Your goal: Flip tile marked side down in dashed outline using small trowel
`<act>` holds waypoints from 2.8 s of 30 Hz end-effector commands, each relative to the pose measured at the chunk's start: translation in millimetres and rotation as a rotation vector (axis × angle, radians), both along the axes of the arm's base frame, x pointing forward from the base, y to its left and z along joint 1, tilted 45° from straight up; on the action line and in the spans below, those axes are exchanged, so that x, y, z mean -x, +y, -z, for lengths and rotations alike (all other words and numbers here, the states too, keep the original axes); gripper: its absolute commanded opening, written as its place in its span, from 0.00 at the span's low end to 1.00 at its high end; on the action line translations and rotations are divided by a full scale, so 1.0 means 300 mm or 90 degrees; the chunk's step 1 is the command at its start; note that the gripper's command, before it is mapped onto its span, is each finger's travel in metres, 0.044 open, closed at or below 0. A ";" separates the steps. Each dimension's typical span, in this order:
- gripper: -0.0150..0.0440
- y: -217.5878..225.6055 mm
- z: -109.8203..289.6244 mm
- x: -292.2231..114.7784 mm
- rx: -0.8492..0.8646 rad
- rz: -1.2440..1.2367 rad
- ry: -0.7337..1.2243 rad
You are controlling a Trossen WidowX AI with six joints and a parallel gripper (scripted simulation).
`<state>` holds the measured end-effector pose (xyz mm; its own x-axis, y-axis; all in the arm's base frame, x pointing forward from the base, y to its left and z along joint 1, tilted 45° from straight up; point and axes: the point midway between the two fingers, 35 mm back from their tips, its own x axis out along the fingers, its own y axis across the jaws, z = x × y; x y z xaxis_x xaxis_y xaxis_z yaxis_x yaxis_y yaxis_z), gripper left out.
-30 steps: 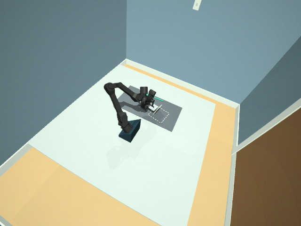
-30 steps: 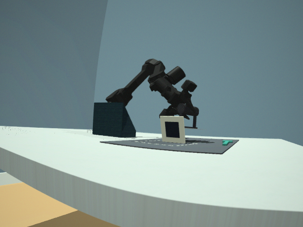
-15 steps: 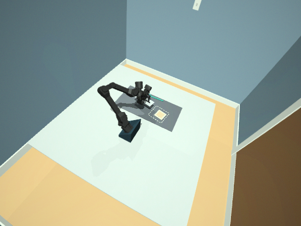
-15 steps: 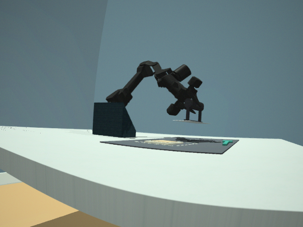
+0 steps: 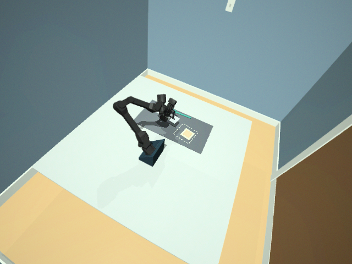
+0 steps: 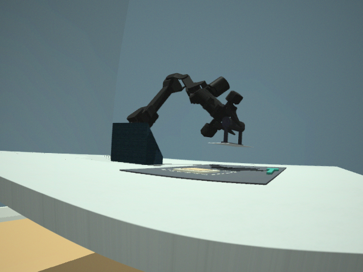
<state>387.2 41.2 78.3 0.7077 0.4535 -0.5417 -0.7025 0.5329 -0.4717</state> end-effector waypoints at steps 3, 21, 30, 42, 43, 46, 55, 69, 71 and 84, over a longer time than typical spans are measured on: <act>0.25 -0.010 -0.009 -0.007 0.002 0.008 -0.005; 0.25 -0.010 -0.009 -0.007 0.002 0.008 -0.005; 0.25 0.003 -0.002 0.001 0.000 -0.002 0.000; 0.25 0.142 -0.078 0.105 0.006 -0.022 -0.020; 0.25 0.155 -0.085 0.117 0.007 -0.024 -0.022; 0.25 0.192 -0.104 0.155 0.006 -0.031 -0.029; 0.25 0.285 -0.151 0.274 0.000 -0.048 -0.053; 0.25 0.352 -0.155 0.361 -0.010 -0.061 -0.070; 0.25 0.360 -0.148 0.361 -0.010 -0.061 -0.070; 0.25 0.409 -0.098 0.368 -0.011 -0.061 -0.069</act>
<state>275.1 162.8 108.1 0.7039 0.5385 -0.4632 -0.7065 0.4635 -0.5348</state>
